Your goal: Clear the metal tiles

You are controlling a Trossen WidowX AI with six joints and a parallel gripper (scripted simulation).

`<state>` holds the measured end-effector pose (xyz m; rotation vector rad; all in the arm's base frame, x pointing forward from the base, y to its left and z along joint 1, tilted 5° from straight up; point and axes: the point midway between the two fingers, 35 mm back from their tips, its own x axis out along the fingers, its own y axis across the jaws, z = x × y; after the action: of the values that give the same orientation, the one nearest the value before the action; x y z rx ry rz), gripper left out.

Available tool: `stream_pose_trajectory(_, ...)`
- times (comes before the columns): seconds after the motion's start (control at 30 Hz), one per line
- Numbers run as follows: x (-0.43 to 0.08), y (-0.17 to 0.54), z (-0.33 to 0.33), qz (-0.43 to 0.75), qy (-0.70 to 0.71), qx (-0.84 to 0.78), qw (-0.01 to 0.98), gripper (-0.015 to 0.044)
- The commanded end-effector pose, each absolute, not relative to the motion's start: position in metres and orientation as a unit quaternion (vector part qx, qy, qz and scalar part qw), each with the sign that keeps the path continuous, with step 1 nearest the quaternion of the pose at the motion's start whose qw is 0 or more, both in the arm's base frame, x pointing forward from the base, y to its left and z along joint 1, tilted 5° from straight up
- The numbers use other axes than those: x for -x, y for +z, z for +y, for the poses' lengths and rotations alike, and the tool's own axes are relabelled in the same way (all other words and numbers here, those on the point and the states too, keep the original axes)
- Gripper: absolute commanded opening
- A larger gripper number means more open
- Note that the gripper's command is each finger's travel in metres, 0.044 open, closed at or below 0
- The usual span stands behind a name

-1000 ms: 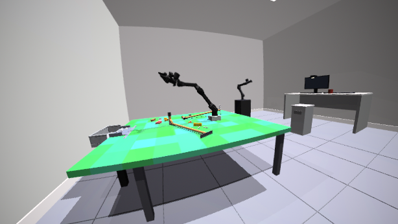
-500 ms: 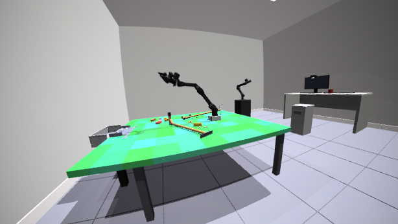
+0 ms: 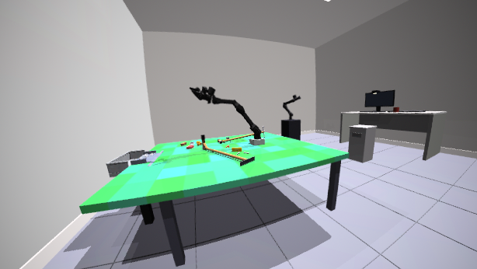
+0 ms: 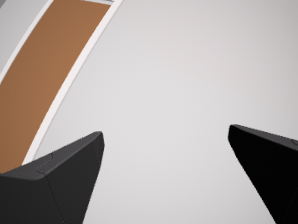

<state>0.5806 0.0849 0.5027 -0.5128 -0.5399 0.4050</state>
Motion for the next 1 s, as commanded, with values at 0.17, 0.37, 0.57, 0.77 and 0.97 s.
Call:
stream_pose_trajectory(0.17, -0.588, 0.477, 0.11, -0.205, 0.221, 0.215, 0.929, 0.0151)
stream_pose_trajectory(0.37, -0.591, 0.459, 0.128, -0.163, 0.237, 0.195, 0.938, 0.0)
stream_pose_trajectory(0.57, -0.592, 0.44, 0.146, -0.121, 0.251, 0.177, 0.944, 0.0)
stream_pose_trajectory(0.77, -0.59, 0.42, 0.164, -0.077, 0.265, 0.16, 0.948, 0.0)
stream_pose_trajectory(0.97, -0.587, 0.4, 0.181, -0.033, 0.277, 0.146, 0.949, 0.0)
